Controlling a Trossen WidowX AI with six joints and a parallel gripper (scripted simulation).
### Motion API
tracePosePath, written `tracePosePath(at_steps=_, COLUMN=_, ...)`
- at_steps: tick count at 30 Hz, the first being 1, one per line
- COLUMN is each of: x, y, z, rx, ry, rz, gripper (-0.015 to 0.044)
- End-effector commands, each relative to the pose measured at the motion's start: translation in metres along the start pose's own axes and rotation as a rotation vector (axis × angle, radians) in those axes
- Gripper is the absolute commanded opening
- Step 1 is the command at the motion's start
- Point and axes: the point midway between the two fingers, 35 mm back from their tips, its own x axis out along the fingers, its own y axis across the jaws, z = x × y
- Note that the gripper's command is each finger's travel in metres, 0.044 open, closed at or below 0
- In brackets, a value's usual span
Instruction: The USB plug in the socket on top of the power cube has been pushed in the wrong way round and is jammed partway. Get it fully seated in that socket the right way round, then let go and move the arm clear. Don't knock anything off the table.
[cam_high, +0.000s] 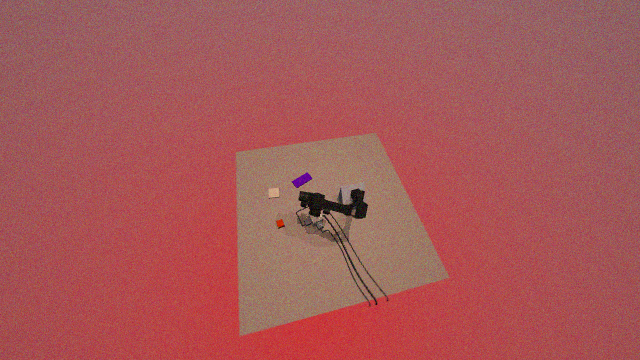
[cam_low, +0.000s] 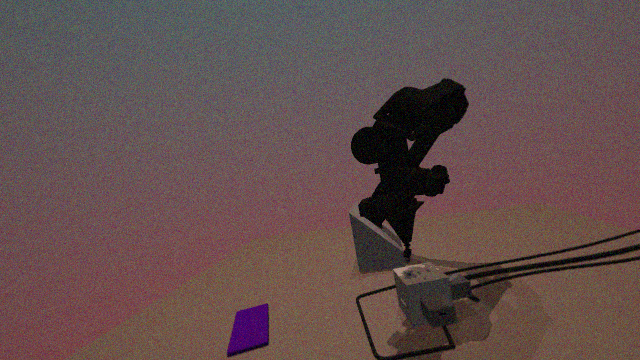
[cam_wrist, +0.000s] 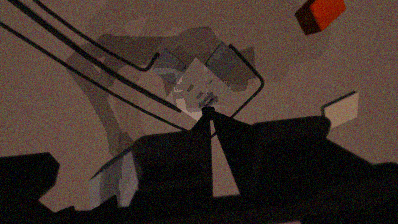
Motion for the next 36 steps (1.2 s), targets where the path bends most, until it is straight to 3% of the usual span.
tracePosePath(at_steps=1, x=0.0006, y=0.0001, z=-0.0005, rx=0.115, ry=0.001, rz=0.000, gripper=0.0000)
tracePosePath(at_steps=36, x=0.0006, y=0.0001, z=-0.0004, rx=1.031, ry=0.001, rz=0.000, gripper=0.0000)
